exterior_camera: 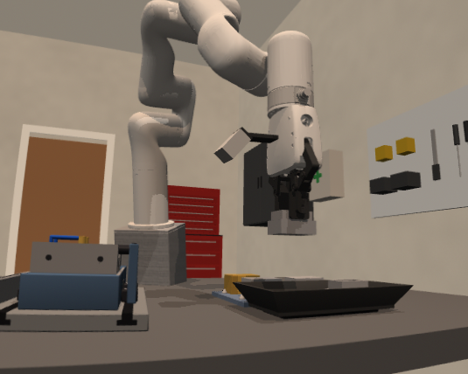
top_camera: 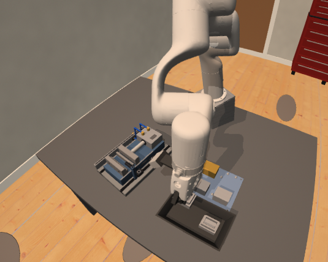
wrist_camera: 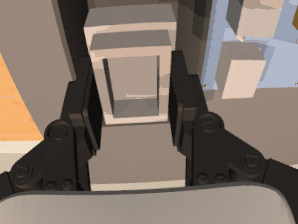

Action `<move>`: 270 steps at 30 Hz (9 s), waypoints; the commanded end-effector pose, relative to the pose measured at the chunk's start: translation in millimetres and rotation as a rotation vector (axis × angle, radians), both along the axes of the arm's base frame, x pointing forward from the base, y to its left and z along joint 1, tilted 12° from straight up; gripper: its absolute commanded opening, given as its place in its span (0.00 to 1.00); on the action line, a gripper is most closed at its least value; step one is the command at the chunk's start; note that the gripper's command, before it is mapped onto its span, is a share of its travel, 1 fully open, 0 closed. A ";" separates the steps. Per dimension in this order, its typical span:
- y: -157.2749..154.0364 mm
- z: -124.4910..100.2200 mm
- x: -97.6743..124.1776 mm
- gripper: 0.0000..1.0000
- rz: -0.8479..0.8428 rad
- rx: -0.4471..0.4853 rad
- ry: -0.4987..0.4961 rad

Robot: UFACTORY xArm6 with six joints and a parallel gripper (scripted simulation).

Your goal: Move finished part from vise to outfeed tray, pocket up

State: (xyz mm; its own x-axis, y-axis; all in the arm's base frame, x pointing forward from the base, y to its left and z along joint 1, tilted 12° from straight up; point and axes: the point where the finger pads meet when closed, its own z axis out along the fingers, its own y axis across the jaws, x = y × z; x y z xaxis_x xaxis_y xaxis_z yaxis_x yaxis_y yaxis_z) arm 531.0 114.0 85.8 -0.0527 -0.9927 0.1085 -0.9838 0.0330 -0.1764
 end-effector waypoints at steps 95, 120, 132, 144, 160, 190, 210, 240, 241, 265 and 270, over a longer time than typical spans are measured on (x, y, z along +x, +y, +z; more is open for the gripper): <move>-10.1 -87.5 17.6 0.00 0.000 0.001 -0.005; -11.1 -96.0 19.2 0.00 0.001 0.001 -0.005; -11.6 -99.9 20.0 0.00 0.001 0.001 -0.005; -11.6 -100.1 20.0 0.00 0.001 0.001 -0.005; -11.6 -100.1 20.0 0.69 0.001 0.001 -0.005; -11.4 -98.6 19.8 0.69 0.001 0.001 -0.005; -3.5 -31.0 7.6 0.69 0.001 0.001 -0.005; 4.9 40.5 -5.3 0.00 0.001 0.001 -0.005; 4.9 40.5 -5.3 0.00 0.001 0.001 -0.005; 4.9 40.5 -5.3 0.00 0.001 0.001 -0.005; 4.9 40.5 -5.3 0.00 0.001 0.001 -0.005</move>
State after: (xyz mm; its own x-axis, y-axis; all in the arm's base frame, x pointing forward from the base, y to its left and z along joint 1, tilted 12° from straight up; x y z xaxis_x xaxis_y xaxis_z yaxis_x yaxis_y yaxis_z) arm 524.5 118.3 124.3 -0.0526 -0.9927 0.1085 -0.9837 0.0329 -0.1766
